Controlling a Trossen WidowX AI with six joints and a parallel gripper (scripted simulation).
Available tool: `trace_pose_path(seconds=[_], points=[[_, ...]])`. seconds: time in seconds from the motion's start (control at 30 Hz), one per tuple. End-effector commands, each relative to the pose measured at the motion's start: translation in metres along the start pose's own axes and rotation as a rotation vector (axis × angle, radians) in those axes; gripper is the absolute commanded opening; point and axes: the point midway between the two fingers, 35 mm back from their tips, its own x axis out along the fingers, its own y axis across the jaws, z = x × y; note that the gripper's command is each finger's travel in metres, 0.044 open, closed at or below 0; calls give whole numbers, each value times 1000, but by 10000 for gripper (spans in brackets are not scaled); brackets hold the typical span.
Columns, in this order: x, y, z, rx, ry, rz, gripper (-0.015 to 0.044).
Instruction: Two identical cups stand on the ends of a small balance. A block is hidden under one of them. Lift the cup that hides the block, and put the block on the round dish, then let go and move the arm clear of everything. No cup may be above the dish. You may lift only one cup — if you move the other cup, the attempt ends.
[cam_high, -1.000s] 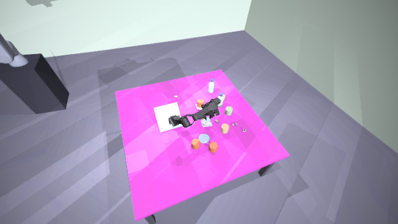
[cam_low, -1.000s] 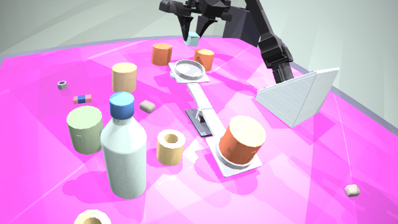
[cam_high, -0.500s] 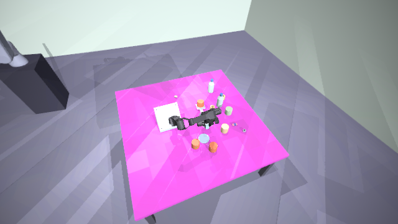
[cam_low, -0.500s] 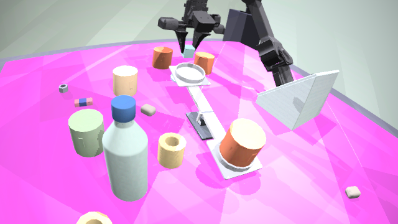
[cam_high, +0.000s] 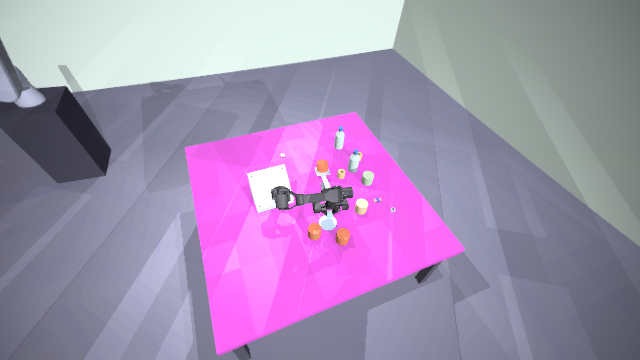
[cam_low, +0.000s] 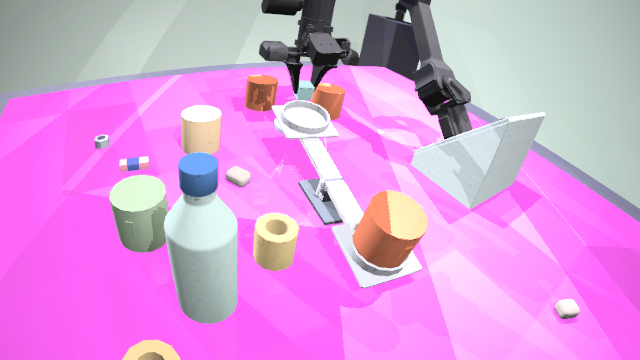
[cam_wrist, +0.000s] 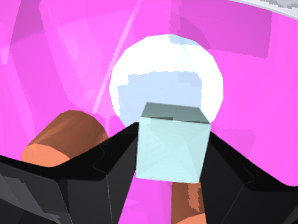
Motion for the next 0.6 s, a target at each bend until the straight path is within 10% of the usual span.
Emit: trace_pose_path(seconds=[0.0,0.57], points=[[3,3,-3,1,4,-4,0],[45,3,-3,2,7,-5,0]])
